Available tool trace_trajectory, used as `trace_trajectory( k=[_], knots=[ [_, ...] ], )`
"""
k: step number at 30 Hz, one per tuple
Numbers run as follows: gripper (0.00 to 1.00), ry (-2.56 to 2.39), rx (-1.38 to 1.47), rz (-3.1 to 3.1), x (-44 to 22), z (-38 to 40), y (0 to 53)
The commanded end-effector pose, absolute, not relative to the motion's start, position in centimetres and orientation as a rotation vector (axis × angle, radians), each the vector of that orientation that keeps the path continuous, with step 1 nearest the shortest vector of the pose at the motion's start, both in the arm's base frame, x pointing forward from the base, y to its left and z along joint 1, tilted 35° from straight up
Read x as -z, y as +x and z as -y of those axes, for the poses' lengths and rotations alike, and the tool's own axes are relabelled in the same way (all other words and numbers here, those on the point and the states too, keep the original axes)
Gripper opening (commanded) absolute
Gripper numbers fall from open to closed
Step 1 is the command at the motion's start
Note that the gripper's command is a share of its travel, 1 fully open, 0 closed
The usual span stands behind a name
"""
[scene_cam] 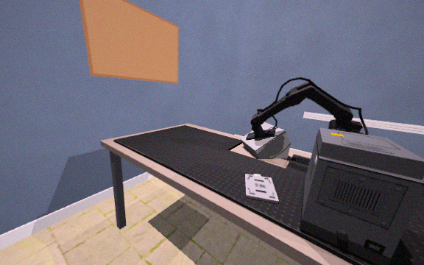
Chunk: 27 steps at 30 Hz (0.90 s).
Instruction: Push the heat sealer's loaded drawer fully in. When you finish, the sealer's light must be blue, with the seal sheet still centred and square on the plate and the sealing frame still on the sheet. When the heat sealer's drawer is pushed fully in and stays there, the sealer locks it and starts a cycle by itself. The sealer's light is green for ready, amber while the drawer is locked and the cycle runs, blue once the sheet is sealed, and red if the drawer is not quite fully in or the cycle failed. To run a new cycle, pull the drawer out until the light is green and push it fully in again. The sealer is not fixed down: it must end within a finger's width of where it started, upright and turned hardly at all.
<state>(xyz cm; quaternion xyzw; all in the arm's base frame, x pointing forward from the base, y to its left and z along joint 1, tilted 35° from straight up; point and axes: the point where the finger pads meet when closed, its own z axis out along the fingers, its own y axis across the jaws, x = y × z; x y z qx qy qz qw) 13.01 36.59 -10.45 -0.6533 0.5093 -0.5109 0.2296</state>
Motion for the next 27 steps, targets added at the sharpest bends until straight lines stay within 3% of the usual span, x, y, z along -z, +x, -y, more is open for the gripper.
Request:
trace_trajectory(
  k=[1, 27],
  knots=[
    [0.30, -1.653, 1.454, -1.297, 9.19, -37.45, 12.57],
    [0.30, -1.621, 1.458, -1.266, 8.75, -37.73, 12.53]
  ],
)
